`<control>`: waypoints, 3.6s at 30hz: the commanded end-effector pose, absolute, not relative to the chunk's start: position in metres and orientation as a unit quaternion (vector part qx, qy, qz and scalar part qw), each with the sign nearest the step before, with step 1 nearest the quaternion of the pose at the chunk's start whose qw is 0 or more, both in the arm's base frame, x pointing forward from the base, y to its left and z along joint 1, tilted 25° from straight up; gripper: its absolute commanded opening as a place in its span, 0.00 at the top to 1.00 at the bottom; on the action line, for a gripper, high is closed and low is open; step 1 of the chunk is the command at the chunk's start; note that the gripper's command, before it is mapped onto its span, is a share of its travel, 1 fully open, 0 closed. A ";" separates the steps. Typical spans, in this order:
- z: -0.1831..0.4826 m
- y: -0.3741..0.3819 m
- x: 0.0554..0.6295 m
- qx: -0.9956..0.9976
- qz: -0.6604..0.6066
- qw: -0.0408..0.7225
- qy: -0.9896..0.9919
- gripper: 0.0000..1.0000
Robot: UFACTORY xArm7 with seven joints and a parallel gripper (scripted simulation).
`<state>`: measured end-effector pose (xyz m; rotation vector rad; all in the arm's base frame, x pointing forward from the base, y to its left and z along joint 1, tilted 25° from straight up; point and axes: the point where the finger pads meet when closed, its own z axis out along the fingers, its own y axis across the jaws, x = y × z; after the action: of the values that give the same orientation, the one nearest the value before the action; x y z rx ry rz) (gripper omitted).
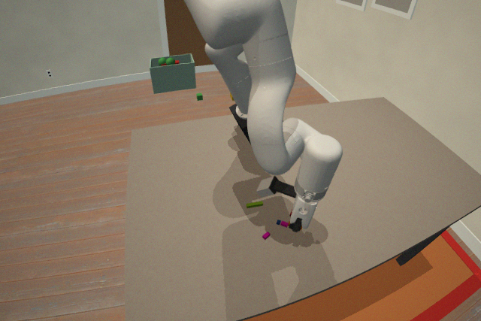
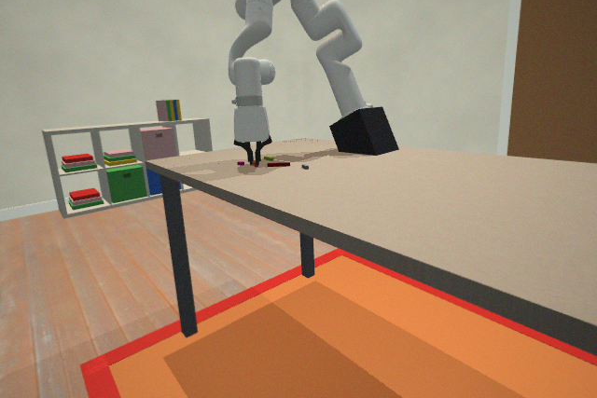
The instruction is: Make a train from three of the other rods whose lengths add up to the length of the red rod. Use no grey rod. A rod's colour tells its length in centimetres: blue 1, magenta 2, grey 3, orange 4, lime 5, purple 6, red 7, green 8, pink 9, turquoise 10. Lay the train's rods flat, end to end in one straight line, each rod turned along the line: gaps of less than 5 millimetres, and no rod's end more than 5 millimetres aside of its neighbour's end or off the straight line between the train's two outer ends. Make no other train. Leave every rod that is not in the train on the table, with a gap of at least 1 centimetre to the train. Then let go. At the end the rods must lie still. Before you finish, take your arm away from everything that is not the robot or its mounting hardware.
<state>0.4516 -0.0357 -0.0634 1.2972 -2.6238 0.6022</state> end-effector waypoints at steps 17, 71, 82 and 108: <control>-0.063 -0.034 0.453 0.433 0.201 0.075 -0.875 0.96; -0.074 -0.037 0.454 0.434 0.201 0.075 -0.875 0.96; -0.074 -0.037 0.454 0.434 0.201 0.075 -0.875 0.96; -0.074 -0.037 0.454 0.434 0.201 0.075 -0.875 0.96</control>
<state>0.4528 -0.0387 -0.0751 1.2979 -2.6233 0.6022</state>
